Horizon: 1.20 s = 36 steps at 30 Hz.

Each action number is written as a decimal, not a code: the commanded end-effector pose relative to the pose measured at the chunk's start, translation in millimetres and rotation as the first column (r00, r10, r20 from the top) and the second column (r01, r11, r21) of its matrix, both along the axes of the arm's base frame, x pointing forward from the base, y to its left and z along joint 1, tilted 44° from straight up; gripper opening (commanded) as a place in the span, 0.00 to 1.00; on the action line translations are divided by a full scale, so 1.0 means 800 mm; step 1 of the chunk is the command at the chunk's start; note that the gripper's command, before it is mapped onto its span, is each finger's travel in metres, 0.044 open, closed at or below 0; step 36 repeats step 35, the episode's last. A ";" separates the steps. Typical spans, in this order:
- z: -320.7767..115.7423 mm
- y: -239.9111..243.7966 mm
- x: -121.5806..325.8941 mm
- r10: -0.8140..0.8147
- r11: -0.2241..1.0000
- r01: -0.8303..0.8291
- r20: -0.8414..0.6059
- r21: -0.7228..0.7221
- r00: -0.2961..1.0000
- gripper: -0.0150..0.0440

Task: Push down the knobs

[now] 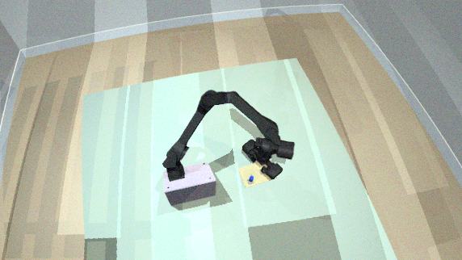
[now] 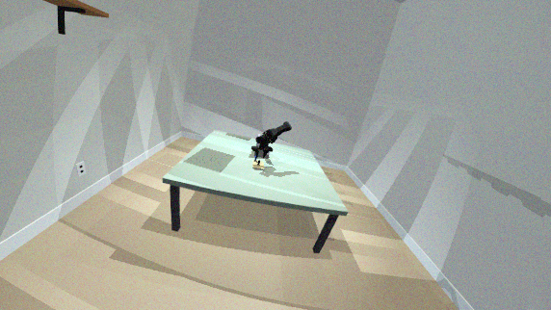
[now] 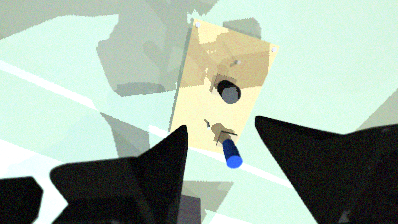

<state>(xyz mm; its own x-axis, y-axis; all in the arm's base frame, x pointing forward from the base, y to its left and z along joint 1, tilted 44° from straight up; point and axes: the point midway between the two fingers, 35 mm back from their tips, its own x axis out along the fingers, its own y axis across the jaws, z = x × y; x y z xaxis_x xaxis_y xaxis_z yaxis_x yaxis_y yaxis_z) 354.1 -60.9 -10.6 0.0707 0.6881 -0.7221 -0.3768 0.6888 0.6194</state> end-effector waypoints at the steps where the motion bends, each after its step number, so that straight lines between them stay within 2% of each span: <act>1: 0.010 -0.011 -0.054 -0.013 1.000 0.013 -0.003 -0.007 1.000 0.92; 3: 0.015 -0.010 -0.085 -0.013 1.000 0.013 -0.003 -0.009 1.000 1.00; 9: 0.023 0.005 -0.168 -0.011 1.000 0.011 -0.002 -0.006 1.000 1.00; 36: 0.024 0.005 -0.170 -0.011 1.000 0.011 -0.001 -0.006 1.000 1.00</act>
